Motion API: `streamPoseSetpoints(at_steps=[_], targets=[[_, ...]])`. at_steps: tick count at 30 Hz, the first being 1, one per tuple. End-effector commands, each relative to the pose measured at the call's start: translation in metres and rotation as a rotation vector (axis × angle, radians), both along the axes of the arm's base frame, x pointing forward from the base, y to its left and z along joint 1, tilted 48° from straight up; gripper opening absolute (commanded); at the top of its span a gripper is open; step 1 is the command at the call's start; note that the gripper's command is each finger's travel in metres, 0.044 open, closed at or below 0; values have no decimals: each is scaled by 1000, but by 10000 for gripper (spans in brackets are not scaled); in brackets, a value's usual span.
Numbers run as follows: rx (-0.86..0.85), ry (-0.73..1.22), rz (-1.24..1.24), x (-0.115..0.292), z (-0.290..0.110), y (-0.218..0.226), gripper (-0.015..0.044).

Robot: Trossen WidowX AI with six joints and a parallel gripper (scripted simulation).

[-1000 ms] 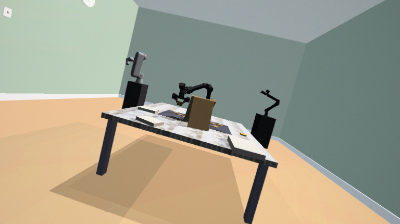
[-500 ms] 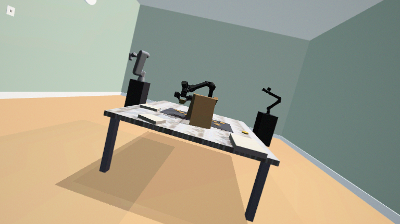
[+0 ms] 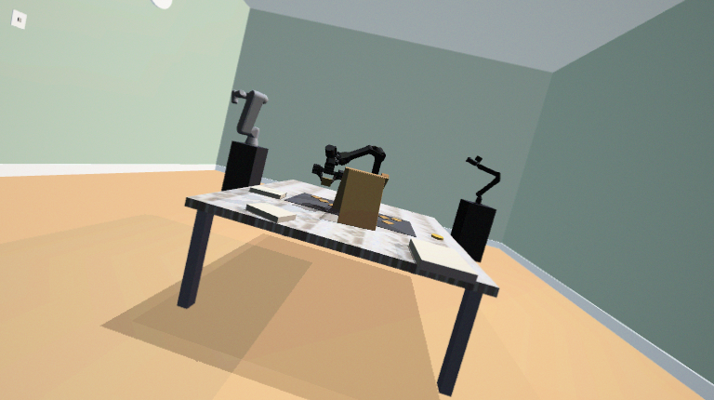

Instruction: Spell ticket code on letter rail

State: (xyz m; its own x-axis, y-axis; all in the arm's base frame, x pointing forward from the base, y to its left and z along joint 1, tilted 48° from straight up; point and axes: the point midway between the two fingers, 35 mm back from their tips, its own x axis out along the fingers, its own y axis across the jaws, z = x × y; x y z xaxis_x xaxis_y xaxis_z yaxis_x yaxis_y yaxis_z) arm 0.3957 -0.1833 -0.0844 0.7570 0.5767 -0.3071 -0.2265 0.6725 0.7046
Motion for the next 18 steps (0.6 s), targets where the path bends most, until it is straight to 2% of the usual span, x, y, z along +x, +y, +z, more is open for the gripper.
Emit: streamPoseSetpoints(at_steps=[1,18], targets=[[4,4,-1,-1,2,2,0],[5,4,-1,-3,8,8,0]])
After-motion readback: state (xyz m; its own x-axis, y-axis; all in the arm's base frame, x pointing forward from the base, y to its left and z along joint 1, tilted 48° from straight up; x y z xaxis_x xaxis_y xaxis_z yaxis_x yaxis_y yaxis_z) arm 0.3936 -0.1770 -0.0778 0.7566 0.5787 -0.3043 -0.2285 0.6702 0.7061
